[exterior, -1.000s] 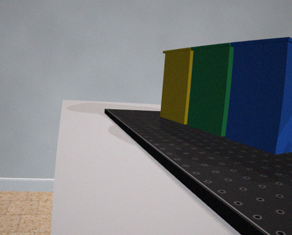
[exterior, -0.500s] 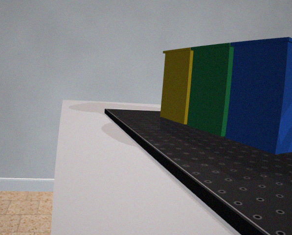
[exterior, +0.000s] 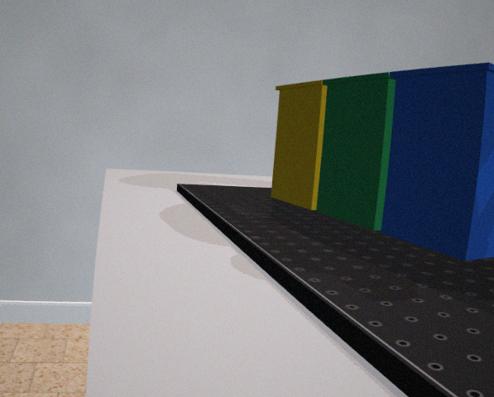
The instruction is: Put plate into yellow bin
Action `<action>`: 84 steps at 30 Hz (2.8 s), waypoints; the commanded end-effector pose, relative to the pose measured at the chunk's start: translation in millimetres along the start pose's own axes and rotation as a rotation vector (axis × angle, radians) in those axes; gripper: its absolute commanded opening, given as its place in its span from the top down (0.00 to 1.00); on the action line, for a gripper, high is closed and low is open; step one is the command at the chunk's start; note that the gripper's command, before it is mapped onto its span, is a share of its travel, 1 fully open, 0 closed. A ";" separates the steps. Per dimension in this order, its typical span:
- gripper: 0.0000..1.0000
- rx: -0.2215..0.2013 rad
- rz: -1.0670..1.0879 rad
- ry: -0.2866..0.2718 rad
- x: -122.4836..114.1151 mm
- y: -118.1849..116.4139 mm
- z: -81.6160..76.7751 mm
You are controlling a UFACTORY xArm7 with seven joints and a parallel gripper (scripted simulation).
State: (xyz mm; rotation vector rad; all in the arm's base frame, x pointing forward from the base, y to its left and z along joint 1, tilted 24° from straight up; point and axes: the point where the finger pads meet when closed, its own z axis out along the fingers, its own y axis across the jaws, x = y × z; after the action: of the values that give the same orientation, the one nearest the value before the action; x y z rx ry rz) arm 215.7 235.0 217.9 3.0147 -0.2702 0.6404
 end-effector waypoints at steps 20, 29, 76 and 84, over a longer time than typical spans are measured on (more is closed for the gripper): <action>1.00 0.004 0.000 0.002 0.5 -1.0 -38.7; 1.00 0.004 0.000 0.002 0.5 -0.9 -50.4; 1.00 0.003 -0.171 0.003 23.9 96.6 -46.9; 1.00 0.002 -0.171 0.003 28.6 116.0 -46.2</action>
State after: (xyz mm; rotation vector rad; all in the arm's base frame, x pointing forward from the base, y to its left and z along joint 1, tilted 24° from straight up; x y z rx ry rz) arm 201.3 134.5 269.6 2.9934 -0.0120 0.6234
